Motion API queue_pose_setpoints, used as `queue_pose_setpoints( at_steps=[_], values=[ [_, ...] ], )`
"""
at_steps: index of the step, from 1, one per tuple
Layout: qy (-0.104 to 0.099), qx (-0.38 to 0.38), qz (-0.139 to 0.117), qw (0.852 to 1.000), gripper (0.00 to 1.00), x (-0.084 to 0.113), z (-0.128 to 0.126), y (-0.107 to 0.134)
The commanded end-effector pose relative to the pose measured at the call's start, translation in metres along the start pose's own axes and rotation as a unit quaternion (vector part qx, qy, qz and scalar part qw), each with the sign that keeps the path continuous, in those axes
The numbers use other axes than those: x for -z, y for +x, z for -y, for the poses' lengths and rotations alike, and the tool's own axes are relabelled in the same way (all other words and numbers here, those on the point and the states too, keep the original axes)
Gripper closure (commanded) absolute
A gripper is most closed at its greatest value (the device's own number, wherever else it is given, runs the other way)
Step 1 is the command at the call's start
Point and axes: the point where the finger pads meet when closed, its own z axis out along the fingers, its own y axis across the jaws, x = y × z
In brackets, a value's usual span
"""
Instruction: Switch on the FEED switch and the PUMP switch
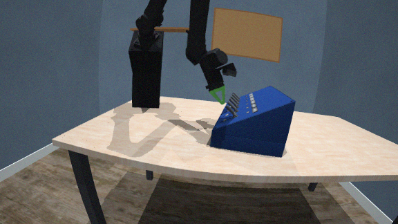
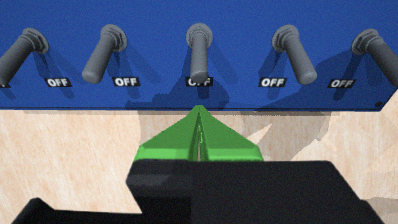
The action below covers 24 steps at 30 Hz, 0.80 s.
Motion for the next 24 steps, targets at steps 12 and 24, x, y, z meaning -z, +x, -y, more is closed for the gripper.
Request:
queue_pose_setpoints(
  at_steps=[12, 24],
  values=[
    [0.001, 0.002, 0.008, 1.000, 1.00, 0.004, 0.003, -0.009],
    [-0.001, -0.004, 0.016, 1.000, 1.00, 0.004, -0.001, -0.023]
  ],
)
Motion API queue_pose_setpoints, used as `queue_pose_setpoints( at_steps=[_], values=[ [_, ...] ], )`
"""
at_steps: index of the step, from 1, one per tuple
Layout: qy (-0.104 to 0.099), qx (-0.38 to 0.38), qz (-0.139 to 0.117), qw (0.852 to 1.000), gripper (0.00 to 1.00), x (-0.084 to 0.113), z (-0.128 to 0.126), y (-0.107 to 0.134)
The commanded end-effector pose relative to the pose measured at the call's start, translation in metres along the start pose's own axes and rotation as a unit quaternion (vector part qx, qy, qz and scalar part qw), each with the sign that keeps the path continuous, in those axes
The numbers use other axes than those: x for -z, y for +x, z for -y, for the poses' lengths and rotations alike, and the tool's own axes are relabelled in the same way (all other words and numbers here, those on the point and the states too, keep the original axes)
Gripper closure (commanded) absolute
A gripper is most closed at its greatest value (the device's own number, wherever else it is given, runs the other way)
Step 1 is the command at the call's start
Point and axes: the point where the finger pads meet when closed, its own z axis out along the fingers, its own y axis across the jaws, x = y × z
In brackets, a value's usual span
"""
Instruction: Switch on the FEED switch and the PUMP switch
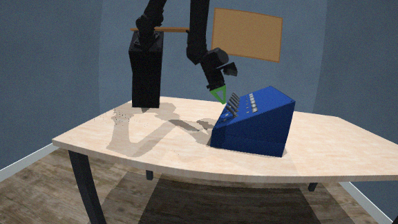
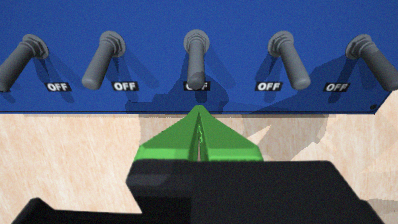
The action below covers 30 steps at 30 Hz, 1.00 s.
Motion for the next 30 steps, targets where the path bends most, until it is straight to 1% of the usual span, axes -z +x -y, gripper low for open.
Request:
queue_pose_setpoints(
  at_steps=[1, 8, 11, 21, 30],
  values=[
    [-0.004, -0.004, 0.014, 1.000, 1.00, 0.004, -0.003, -0.019],
    [-0.004, -0.004, 0.015, 1.000, 1.00, 0.004, -0.003, -0.025],
    [-0.006, -0.003, 0.013, 1.000, 1.00, 0.004, -0.005, -0.024],
    [-0.004, -0.005, 0.015, 1.000, 1.00, 0.005, -0.003, -0.036],
    [-0.005, -0.005, 0.016, 1.000, 1.00, 0.005, -0.003, -0.042]
  ],
)
